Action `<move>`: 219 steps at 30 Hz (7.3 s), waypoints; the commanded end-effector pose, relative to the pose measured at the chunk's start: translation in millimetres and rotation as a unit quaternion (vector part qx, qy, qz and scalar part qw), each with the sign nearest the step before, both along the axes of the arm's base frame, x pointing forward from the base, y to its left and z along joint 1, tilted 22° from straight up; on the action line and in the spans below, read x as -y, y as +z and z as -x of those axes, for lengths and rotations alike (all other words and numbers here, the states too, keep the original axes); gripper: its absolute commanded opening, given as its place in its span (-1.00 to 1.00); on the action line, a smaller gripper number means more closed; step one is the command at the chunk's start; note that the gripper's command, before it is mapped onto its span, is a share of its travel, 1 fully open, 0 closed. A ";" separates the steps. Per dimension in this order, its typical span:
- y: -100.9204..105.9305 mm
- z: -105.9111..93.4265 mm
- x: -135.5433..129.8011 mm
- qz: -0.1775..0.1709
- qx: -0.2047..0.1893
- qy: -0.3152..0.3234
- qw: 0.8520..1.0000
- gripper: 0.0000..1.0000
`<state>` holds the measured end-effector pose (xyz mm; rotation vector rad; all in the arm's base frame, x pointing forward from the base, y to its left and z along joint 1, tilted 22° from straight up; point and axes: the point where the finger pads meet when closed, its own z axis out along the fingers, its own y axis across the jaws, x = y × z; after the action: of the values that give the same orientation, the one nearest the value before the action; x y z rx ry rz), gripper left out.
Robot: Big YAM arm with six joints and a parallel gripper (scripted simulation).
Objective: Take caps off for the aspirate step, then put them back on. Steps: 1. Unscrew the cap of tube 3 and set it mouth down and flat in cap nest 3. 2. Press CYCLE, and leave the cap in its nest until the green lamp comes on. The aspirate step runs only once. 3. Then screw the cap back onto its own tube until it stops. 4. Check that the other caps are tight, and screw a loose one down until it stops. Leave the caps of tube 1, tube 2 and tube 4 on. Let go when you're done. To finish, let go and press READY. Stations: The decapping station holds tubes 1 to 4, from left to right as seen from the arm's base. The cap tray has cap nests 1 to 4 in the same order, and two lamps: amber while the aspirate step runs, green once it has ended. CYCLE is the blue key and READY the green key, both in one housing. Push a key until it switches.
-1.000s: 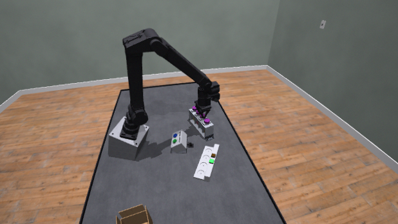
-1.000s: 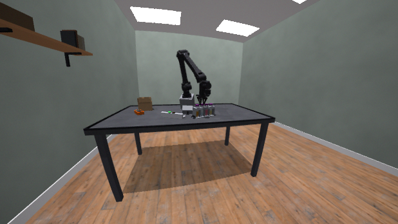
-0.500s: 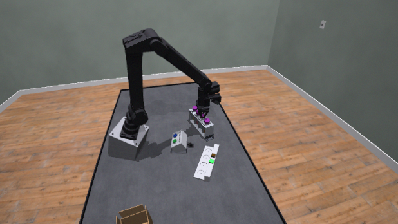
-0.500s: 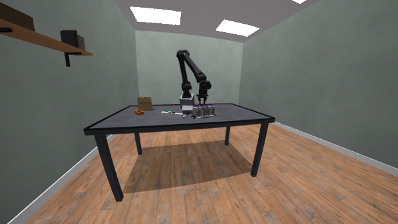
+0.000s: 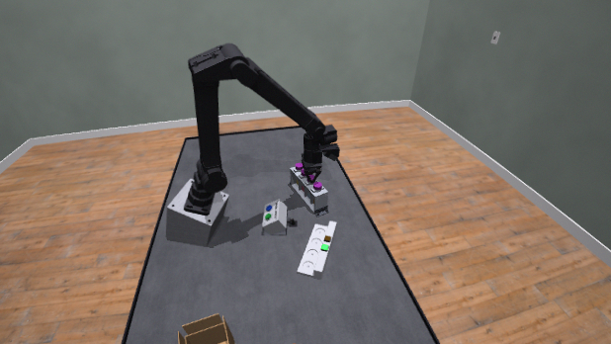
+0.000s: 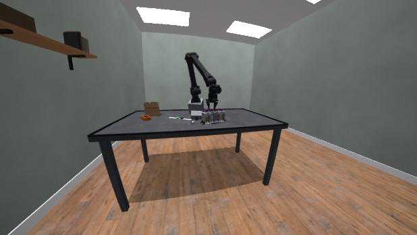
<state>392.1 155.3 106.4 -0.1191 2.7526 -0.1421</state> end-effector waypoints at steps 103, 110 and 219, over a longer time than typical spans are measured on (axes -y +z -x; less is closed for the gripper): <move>7.7 0.8 -6.3 0.195 -0.039 0.482 0.853 -1.00; 7.6 0.9 -6.1 0.153 -0.030 0.379 0.912 -1.00; 5.2 2.8 -5.9 0.034 -0.007 0.095 0.995 -0.02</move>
<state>392.5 154.9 105.8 -0.0739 2.7509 -0.1420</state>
